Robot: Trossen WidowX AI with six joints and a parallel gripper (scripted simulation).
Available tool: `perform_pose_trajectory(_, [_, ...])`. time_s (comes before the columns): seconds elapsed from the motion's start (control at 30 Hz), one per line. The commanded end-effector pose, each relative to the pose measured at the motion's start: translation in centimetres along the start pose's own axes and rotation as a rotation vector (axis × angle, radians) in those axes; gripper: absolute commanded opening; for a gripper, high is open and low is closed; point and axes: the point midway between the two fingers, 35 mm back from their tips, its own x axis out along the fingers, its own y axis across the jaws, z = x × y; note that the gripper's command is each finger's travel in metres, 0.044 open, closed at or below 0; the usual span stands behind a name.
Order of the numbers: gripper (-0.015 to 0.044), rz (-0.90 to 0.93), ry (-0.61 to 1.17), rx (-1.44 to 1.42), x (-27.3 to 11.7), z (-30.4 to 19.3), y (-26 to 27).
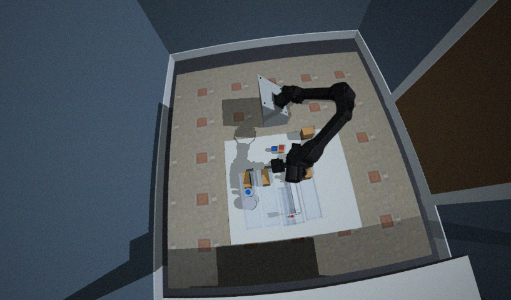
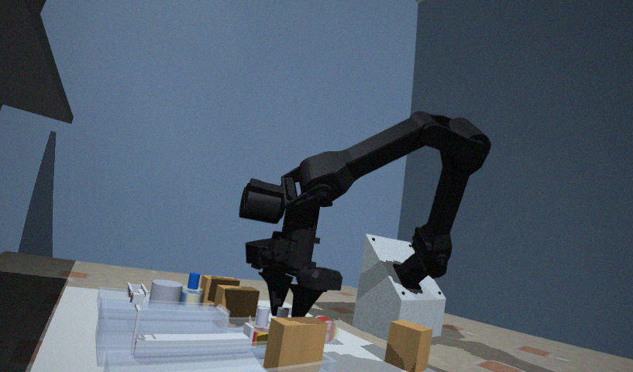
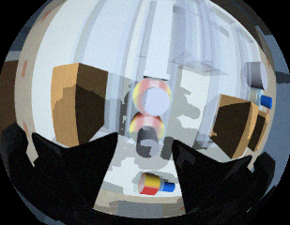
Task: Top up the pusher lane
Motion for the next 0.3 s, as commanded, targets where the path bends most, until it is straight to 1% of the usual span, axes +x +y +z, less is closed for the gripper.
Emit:
perform_pose_trajectory(0.0, [0.0277,-0.003,0.001,0.001,-0.1,-1.0,-0.1])
perform_pose_trajectory(0.27, [0.0277,-0.004,0.002,0.002,-0.1,-3.6,-0.2])
